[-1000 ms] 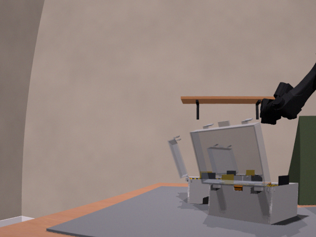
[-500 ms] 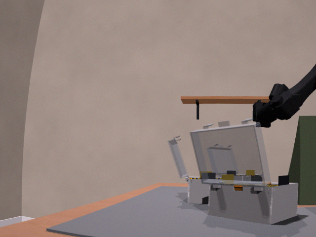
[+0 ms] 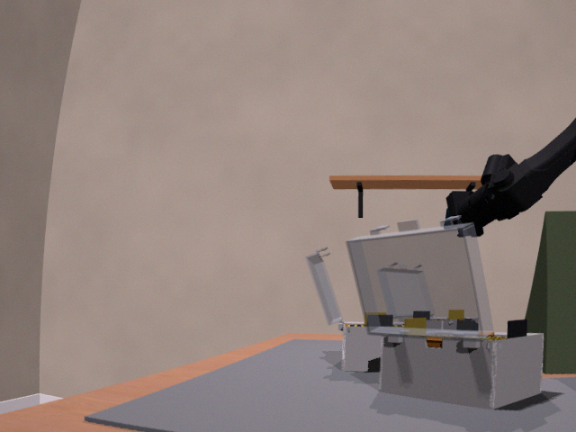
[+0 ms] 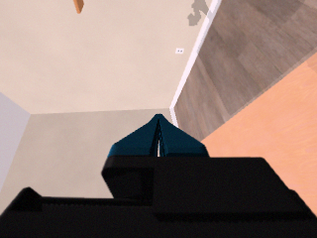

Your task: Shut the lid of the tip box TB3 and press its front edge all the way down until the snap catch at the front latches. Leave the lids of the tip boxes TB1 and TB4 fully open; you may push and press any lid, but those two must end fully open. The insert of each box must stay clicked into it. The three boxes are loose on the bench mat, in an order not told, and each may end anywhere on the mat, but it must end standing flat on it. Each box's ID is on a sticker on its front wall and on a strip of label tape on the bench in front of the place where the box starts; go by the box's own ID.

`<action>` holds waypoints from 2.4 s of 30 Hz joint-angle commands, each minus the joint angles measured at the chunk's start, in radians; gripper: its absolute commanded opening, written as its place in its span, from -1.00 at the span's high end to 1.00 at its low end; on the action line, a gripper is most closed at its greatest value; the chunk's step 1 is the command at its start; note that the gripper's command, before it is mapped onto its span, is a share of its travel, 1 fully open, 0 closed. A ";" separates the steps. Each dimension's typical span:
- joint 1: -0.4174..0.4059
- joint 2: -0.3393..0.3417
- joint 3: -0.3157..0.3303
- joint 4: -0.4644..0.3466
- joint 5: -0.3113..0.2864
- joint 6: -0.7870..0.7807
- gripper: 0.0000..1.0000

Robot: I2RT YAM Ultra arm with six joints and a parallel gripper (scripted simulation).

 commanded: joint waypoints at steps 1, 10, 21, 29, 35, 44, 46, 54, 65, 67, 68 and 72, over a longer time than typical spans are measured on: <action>0.023 -0.006 0.012 -0.081 -0.018 -0.042 1.00; 0.070 0.005 0.009 -0.148 -0.020 -0.089 1.00; 0.106 0.006 0.023 -0.268 -0.045 -0.143 1.00; 0.144 0.009 0.039 -0.387 -0.070 -0.198 1.00; 0.172 0.014 0.029 -0.405 -0.060 -0.215 1.00; 0.212 0.018 0.052 -0.555 -0.096 -0.284 1.00; 0.227 0.021 0.055 -0.589 -0.100 -0.301 1.00; 0.273 0.024 0.048 -0.661 -0.101 -0.342 1.00; 0.311 0.029 0.062 -0.777 -0.124 -0.398 1.00; 0.319 0.035 0.081 -0.837 -0.144 -0.427 1.00; 0.329 0.033 0.074 -0.841 -0.139 -0.430 1.00; 0.349 0.035 0.077 -0.891 -0.147 -0.455 1.00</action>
